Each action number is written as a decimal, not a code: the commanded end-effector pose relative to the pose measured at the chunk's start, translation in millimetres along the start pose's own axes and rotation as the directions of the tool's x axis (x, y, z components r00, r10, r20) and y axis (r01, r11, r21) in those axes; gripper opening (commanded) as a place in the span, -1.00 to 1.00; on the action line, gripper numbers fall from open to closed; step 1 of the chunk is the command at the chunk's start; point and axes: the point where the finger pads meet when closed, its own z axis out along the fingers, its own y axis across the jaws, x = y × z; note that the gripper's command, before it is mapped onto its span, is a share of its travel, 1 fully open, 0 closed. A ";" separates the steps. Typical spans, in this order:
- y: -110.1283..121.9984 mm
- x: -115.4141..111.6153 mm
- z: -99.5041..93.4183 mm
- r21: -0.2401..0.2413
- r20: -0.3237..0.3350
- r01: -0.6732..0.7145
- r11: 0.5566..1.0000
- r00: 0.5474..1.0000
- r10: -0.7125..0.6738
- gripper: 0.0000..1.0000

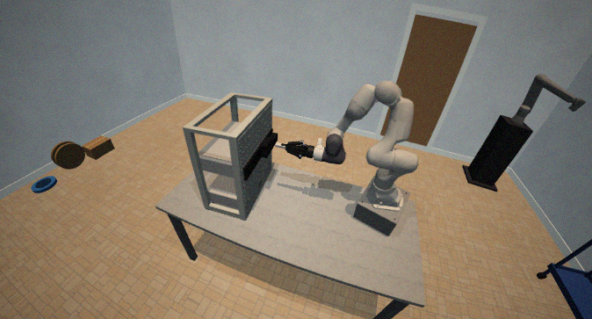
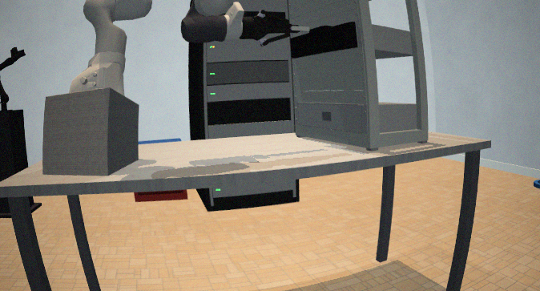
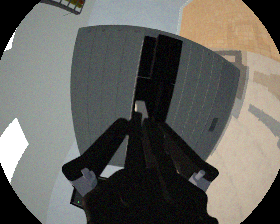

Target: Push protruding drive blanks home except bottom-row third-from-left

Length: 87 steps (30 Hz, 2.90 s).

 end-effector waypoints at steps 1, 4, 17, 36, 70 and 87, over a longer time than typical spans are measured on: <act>3.0 -1.8 15.9 -0.012 0.004 -0.022 1.000 1.000 0.022 -1.00; 3.1 -1.8 21.4 -0.012 0.004 -0.022 1.000 1.000 0.022 -1.00; 3.2 -1.8 29.8 -0.012 0.004 -0.022 1.000 1.000 0.022 -1.00; 3.2 -1.8 29.8 -0.012 0.004 -0.022 1.000 1.000 0.022 -1.00; 4.5 -2.2 49.3 -0.011 0.004 -0.022 1.000 1.000 0.022 -1.00; 5.0 -2.3 57.2 -0.011 0.004 -0.022 1.000 1.000 0.022 -1.00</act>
